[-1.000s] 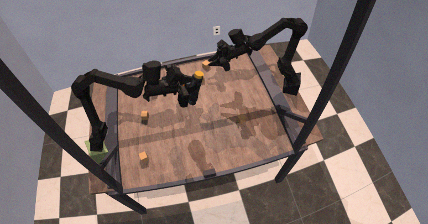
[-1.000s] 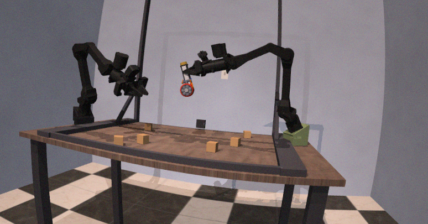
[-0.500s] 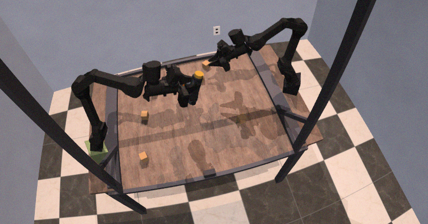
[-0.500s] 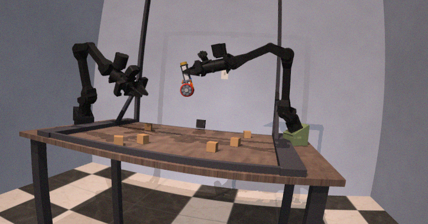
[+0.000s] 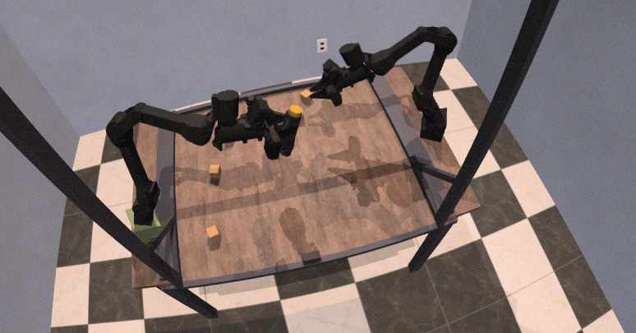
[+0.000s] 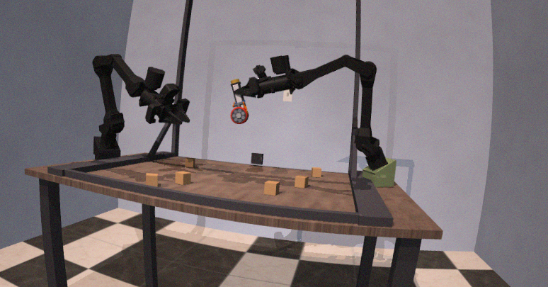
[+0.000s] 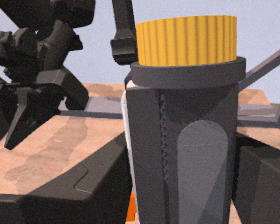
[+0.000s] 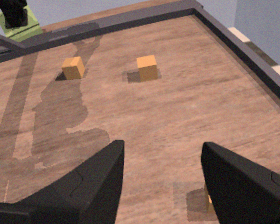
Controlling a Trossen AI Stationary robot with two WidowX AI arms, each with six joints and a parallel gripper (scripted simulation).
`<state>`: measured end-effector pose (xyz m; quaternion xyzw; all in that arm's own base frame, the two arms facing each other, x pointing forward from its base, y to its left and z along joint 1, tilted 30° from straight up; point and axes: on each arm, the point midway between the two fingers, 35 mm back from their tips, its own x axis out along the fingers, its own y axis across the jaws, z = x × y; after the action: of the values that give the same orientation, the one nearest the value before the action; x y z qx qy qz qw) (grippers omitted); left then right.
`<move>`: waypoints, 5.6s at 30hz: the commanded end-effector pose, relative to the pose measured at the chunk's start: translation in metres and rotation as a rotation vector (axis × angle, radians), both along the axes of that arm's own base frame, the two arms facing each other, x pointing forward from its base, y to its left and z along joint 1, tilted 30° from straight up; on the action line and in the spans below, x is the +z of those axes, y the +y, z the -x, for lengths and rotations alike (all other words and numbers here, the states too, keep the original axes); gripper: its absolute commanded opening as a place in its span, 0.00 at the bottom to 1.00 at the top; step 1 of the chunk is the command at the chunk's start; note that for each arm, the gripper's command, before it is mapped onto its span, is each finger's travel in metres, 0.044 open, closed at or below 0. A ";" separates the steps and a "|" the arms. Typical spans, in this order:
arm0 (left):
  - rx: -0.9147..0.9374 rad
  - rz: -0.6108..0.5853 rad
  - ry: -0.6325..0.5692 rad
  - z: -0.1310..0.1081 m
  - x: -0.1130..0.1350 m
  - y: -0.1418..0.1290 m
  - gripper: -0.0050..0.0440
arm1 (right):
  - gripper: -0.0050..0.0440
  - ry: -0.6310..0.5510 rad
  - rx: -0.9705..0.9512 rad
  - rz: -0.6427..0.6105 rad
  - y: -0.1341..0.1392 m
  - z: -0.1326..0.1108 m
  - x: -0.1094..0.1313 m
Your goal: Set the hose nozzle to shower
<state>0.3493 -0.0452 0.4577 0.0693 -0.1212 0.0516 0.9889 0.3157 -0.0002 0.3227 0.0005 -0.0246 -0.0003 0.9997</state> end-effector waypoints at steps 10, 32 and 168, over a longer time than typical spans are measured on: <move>0.005 -0.002 -0.035 0.012 0.003 0.004 0.45 | 0.46 -0.020 -0.005 -0.004 -0.001 0.002 0.007; 0.033 -0.029 -0.048 0.039 -0.048 0.019 0.45 | 0.46 -0.020 -0.005 -0.004 -0.001 0.002 0.007; 0.098 -0.095 -0.038 0.079 -0.200 0.055 0.45 | 0.46 -0.020 -0.005 -0.004 -0.001 0.002 0.007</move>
<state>0.2705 0.0096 0.2539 0.1240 -0.1288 0.0959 0.9792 0.3157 -0.0002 0.3227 0.0005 -0.0246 -0.0004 0.9997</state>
